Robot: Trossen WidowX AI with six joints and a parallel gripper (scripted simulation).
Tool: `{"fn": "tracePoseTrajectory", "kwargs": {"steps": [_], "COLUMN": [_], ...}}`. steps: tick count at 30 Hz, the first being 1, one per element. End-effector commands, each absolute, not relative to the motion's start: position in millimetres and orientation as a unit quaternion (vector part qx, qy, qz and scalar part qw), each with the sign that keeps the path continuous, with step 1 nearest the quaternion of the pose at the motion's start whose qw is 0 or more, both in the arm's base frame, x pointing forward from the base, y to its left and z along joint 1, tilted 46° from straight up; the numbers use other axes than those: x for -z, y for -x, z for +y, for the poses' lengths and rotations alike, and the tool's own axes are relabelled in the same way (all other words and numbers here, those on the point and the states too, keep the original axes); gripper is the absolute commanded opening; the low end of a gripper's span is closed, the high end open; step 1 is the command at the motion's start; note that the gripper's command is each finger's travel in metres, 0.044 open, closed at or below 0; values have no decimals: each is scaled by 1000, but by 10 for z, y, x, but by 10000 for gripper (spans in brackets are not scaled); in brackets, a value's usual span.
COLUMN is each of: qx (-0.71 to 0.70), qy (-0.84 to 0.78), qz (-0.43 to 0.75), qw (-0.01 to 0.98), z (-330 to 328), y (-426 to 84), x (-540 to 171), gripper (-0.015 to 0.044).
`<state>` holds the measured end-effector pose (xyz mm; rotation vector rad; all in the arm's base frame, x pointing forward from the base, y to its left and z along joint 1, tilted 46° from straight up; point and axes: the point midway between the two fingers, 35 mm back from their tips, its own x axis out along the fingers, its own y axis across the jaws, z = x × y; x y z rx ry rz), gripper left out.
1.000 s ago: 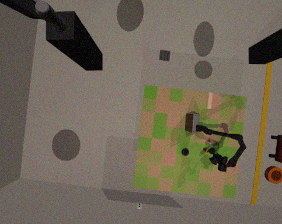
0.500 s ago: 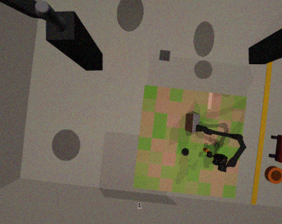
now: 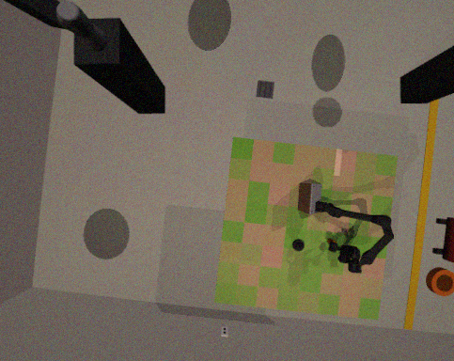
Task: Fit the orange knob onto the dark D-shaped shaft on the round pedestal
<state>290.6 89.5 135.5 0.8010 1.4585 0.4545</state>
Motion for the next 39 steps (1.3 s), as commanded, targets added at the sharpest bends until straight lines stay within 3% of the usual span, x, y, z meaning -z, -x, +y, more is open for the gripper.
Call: {"fn": "tracePoseTrajectory", "kwargs": {"steps": [1, 39], "qx": [-199, -200], "qy": [-356, -356], "qz": [641, 641], "qw": [650, 650], "z": [927, 1362], "y": [-2911, -2973], "x": [-1325, -910], "gripper": [440, 440]}}
